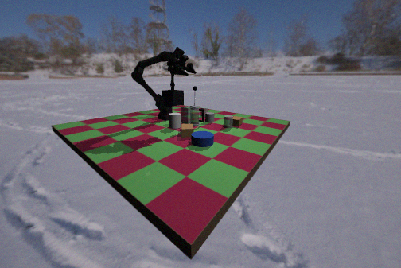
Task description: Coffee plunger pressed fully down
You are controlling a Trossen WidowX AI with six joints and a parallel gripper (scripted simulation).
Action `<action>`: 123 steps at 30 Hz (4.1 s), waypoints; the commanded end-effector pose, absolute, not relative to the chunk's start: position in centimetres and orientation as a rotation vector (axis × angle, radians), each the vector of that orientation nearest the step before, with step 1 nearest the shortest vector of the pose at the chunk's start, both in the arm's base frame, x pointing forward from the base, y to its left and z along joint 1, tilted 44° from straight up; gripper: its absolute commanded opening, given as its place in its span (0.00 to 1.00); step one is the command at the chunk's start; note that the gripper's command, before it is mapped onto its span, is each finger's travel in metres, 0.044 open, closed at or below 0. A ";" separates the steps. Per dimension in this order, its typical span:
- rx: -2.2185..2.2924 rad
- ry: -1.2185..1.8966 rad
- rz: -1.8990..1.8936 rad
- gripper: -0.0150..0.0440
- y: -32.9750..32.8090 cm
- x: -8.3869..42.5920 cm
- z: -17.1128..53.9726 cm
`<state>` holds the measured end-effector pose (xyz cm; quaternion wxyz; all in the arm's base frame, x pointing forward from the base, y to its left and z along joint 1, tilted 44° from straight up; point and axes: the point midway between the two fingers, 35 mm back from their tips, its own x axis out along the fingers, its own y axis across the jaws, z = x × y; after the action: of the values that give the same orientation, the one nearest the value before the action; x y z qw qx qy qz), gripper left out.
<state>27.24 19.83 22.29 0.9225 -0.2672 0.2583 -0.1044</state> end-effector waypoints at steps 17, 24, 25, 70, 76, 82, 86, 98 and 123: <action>-0.734 0.580 -0.182 1.00 15.9 25.4 15.4; -0.732 0.583 -0.182 1.00 15.6 26.4 14.8; -0.732 0.583 -0.182 1.00 15.5 26.5 14.7; -0.733 0.579 -0.182 0.47 14.1 28.6 13.1; -0.732 0.581 -0.182 0.47 13.5 28.7 12.3; -0.731 0.582 -0.182 0.47 13.0 28.8 11.5; -0.731 0.583 -0.182 0.47 12.6 28.8 11.0; -0.730 0.584 -0.181 0.47 11.3 28.9 9.5; -0.734 0.577 -0.182 0.47 8.4 29.2 6.6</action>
<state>29.80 10.15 8.66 0.9044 -0.3343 0.2523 -0.0819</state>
